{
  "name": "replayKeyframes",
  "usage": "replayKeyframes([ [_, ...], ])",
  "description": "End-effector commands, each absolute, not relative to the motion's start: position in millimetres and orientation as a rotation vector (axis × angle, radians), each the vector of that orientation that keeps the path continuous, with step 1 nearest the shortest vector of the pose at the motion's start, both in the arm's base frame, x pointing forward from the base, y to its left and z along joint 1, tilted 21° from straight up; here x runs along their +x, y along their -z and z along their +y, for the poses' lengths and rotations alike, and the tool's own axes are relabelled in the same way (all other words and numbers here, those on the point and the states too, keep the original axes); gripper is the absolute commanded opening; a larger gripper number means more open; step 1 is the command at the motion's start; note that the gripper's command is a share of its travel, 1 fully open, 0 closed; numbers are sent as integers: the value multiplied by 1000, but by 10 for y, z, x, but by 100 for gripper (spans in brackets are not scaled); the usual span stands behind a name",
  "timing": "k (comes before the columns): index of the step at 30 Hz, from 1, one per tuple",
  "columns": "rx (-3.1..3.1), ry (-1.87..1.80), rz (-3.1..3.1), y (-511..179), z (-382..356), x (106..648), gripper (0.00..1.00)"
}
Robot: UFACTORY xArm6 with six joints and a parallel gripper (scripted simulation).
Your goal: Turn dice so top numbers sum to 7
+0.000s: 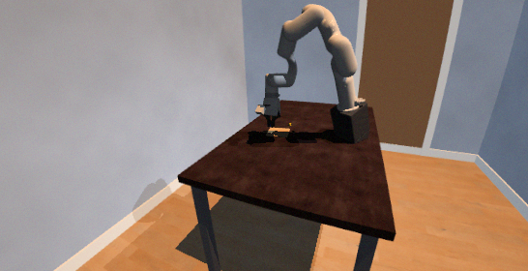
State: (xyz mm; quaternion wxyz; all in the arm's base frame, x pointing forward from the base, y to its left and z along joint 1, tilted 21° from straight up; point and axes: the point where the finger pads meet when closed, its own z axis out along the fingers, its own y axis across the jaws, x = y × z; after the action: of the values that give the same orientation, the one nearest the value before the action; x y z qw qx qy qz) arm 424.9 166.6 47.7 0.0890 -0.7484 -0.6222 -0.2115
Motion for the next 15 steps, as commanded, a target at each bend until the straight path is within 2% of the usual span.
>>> replayKeyframes([
  [1, -2126, 787, -1801, -464, 1636, 4243, 11],
  [15, -1843, 1087, -1615, -443, 1586, 4238, 11],
])
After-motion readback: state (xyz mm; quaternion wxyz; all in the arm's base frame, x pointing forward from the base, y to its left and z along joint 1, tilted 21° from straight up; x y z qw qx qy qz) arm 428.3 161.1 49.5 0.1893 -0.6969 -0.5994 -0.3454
